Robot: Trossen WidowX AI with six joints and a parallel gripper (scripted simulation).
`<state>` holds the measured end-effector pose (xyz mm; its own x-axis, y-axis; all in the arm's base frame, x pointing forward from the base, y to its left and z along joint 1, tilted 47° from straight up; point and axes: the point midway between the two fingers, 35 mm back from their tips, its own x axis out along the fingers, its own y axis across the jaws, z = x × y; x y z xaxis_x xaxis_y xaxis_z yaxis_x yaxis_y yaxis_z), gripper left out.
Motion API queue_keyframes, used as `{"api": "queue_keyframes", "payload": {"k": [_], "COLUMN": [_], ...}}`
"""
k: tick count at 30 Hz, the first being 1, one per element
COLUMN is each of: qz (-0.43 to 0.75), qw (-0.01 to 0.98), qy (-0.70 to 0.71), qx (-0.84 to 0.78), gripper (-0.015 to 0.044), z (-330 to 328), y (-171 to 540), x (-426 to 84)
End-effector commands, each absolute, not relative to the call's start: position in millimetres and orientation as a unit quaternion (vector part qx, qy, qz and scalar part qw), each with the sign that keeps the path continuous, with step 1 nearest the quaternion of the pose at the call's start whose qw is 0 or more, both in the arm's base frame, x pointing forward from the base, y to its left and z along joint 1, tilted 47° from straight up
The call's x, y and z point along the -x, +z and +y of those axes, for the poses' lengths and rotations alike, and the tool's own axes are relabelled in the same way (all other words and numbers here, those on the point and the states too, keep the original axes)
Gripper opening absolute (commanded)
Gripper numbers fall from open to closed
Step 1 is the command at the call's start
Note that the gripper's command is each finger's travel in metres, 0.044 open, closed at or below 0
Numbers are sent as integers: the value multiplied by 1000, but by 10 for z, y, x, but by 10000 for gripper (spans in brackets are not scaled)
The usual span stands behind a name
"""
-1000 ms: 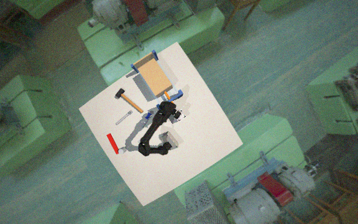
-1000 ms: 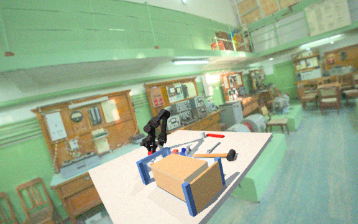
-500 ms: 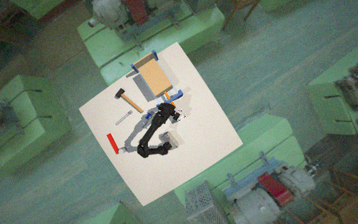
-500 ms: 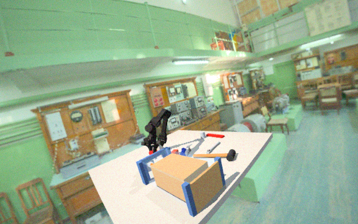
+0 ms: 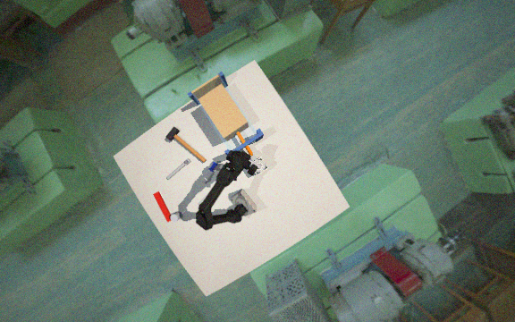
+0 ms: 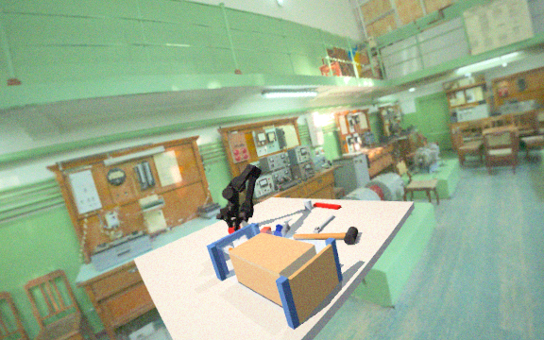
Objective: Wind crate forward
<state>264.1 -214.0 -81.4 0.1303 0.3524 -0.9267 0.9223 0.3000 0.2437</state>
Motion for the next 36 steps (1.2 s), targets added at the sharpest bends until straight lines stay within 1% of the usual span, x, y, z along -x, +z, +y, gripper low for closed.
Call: {"api": "queue_keyframes", "payload": {"k": [1,36], "qz": [611,612], "qw": [522,521], "qy": [-262,-262], "qx": [-534,-534], "gripper": [0,0], "z": [-2028,-1867], "y": [-764,-584], "x": [-2559,-2265]}}
